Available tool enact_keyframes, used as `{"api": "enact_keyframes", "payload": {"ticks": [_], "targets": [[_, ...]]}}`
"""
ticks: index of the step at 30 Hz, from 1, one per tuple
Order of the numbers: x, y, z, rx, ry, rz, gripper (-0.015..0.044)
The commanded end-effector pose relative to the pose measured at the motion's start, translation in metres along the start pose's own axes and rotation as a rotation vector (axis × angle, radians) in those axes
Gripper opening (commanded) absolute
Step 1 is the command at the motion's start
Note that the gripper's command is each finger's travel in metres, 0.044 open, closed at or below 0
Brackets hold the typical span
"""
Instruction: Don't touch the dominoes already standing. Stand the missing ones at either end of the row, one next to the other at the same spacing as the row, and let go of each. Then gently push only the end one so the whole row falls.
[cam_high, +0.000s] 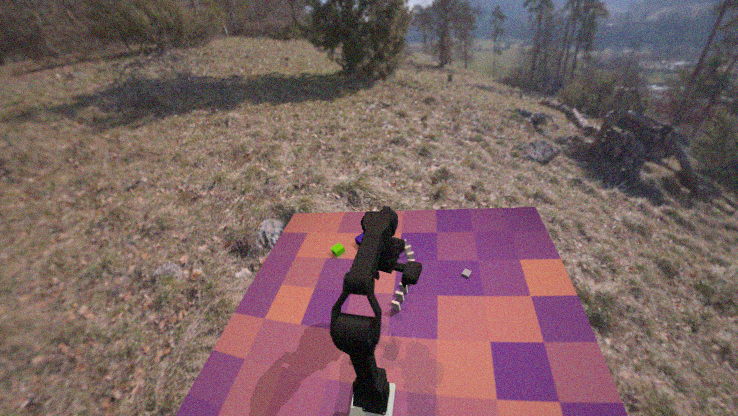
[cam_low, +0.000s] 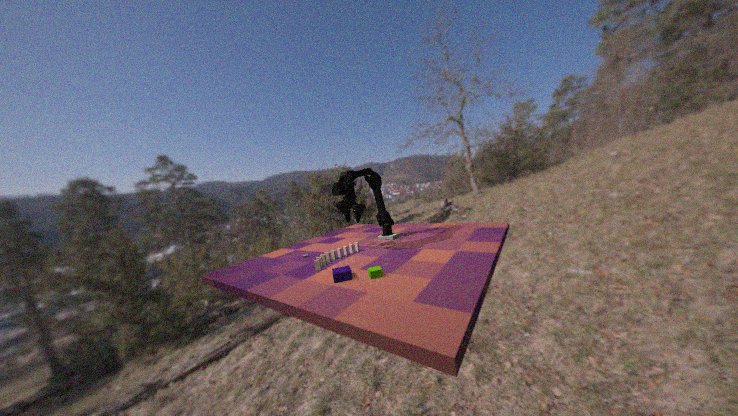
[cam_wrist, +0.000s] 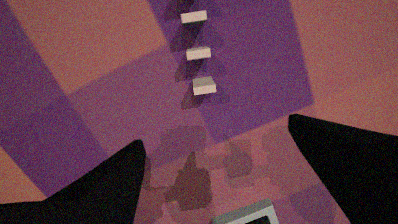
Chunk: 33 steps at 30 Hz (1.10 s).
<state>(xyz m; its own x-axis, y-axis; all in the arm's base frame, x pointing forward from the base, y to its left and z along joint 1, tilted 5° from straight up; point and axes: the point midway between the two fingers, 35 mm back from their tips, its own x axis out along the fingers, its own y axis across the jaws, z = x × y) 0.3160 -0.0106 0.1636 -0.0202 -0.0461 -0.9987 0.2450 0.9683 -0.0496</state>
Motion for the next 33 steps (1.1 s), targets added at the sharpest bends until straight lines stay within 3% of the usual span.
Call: {"api": "enact_keyframes", "payload": {"ticks": [1, 15, 33], "targets": [[0.005, 0.000, -0.005, -0.131, 0.020, -0.006, 0.0361], [0.061, 0.000, -0.042, -1.497, 0.022, 0.013, 0.0000], [0.063, 0.000, -0.043, -1.561, 0.022, 0.013, 0.0000]]}}
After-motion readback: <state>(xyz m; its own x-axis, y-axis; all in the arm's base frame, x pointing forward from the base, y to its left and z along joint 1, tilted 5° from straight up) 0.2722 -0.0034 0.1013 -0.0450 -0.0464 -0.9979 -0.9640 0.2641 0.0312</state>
